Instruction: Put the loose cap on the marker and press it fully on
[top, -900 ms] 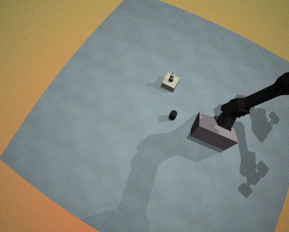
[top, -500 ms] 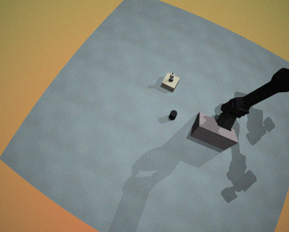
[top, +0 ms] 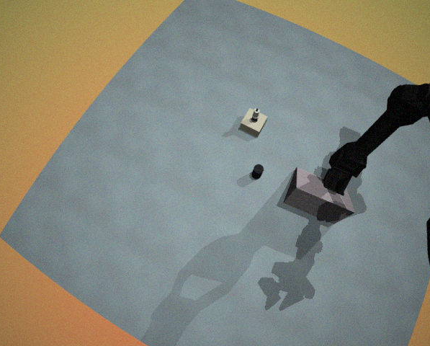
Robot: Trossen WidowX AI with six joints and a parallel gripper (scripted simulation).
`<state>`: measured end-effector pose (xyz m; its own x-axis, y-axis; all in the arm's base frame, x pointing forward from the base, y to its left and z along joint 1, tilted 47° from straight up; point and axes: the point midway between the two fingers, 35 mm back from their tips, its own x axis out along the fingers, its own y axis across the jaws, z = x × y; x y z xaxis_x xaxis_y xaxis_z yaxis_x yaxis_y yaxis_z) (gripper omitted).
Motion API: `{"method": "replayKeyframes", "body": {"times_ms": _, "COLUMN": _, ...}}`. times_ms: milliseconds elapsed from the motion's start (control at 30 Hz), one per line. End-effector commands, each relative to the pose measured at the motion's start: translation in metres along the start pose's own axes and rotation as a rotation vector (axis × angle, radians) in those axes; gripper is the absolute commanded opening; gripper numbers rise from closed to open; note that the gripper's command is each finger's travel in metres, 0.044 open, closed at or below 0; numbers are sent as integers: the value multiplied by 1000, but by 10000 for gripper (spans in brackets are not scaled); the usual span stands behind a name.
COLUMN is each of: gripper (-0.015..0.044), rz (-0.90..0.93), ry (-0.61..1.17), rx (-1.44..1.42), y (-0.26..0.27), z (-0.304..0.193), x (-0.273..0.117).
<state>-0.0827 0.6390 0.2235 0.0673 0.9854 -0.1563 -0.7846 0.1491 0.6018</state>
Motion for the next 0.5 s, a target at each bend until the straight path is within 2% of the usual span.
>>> {"method": "replayKeyframes", "body": {"times_ms": 0, "gripper": 249, "rz": -207, "ry": 63, "rx": -39, "y": -77, "z": 6, "x": -1}}
{"method": "replayKeyframes", "body": {"times_ms": 233, "gripper": 249, "rz": -527, "ry": 183, "rx": -74, "y": -193, "z": 12, "x": -30}}
{"method": "replayKeyframes", "body": {"times_ms": 467, "gripper": 249, "rz": -846, "ry": 332, "rx": -84, "y": -298, "z": 15, "x": -90}}
